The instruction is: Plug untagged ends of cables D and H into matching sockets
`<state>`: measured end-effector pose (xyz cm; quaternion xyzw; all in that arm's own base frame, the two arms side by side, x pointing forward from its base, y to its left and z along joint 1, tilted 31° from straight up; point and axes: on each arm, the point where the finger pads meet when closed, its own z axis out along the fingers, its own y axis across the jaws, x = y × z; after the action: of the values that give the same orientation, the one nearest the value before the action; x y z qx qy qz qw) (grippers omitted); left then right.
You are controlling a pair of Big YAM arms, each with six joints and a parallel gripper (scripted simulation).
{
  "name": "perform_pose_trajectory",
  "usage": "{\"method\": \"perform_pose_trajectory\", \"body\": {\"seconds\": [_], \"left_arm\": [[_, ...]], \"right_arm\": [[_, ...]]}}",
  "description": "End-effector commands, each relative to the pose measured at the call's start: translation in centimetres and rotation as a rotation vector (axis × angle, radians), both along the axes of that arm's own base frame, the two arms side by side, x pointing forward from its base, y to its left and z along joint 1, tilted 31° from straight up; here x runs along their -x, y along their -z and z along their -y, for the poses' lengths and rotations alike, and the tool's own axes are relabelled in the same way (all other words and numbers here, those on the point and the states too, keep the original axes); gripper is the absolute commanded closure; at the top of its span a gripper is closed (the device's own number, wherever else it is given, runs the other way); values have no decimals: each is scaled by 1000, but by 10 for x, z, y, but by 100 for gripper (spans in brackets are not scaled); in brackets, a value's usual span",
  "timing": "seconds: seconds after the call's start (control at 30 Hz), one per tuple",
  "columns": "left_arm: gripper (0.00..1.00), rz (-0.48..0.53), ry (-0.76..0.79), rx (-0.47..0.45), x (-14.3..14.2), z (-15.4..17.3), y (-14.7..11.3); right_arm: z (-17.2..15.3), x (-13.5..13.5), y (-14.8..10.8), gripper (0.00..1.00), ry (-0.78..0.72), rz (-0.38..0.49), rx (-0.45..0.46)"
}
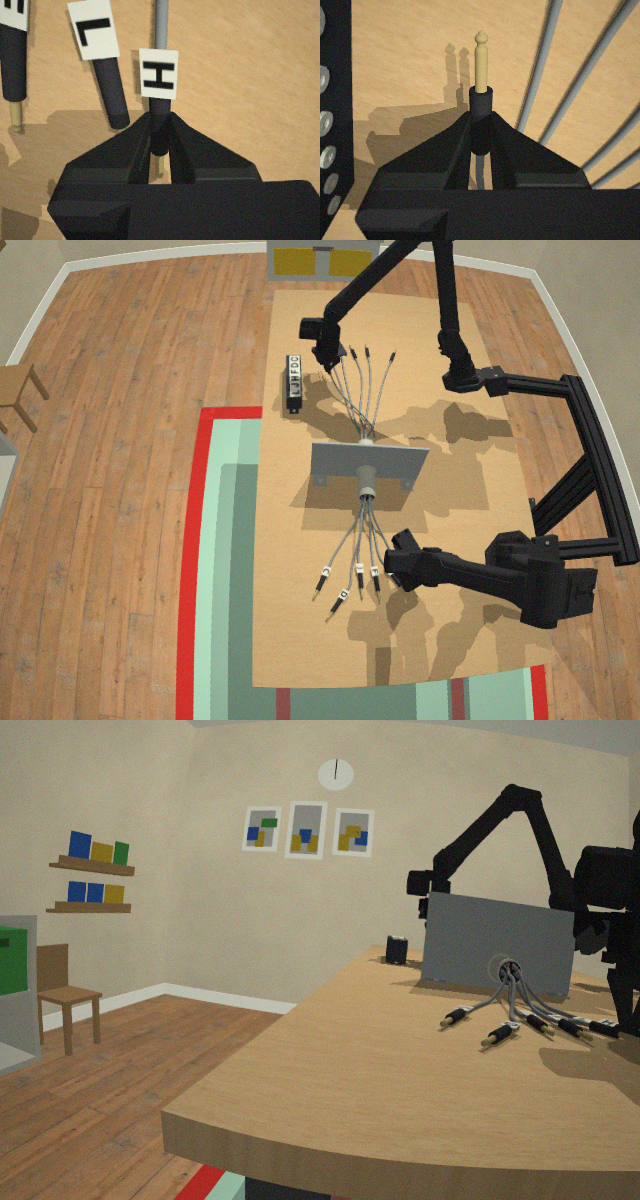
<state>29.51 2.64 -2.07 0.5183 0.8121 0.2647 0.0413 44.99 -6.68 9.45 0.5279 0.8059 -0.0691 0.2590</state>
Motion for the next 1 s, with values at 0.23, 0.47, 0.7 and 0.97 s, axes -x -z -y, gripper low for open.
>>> {"method": "perform_pose_trajectory", "body": {"seconds": [0.23, 0.47, 0.7, 0.97], "left_arm": [[95, 3, 0, 2, -1, 0, 0], [95, 3, 0, 2, -1, 0, 0], [95, 3, 0, 2, -1, 0, 0], [95, 3, 0, 2, -1, 0, 0]], "right_arm": [[6, -4, 7, 95, -458, -203, 169], [6, 3, 14, 95, -647, -299, 234], [0, -5, -1, 95, -930, -401, 362], [-1, -7, -9, 95, -1060, -464, 424]]}}
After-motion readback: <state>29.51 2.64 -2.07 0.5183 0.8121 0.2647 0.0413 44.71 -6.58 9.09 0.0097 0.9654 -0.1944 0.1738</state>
